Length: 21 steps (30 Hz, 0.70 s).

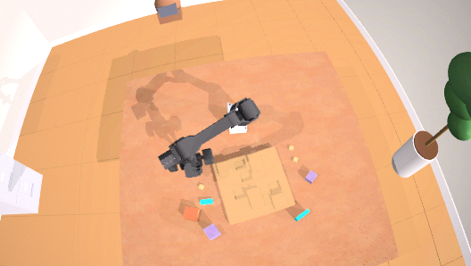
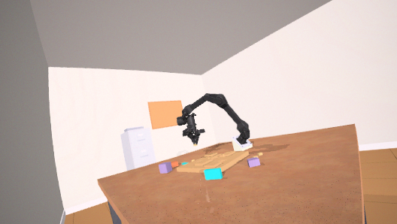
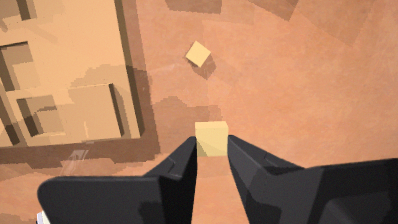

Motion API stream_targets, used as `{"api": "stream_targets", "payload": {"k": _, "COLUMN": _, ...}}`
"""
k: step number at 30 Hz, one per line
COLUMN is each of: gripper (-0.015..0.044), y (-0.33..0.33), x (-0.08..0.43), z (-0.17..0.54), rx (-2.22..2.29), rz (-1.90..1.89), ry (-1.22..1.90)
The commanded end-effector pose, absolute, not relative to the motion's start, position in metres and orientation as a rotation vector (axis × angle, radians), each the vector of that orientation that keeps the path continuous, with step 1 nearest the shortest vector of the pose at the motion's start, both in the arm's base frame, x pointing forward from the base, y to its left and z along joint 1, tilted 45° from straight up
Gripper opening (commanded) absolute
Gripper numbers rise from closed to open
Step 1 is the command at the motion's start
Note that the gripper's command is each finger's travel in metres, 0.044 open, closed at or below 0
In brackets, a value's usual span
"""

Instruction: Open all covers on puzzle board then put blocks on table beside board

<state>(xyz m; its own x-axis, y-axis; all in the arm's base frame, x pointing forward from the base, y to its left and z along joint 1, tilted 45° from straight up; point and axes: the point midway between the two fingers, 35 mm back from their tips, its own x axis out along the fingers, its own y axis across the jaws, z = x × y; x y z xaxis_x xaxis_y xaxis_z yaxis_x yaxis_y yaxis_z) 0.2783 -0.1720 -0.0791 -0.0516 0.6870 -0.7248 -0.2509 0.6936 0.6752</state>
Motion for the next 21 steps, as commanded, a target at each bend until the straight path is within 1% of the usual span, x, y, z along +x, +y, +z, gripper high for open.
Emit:
{"api": "stream_targets", "payload": {"k": 1, "gripper": 0.008, "y": -0.166, "x": 0.276, "z": -0.086, "rx": 0.4, "rz": 0.798, "ry": 1.436}}
{"api": "stream_targets", "payload": {"k": 21, "gripper": 0.008, "y": -0.143, "x": 0.276, "z": -0.11, "rx": 0.4, "rz": 0.798, "ry": 1.435}}
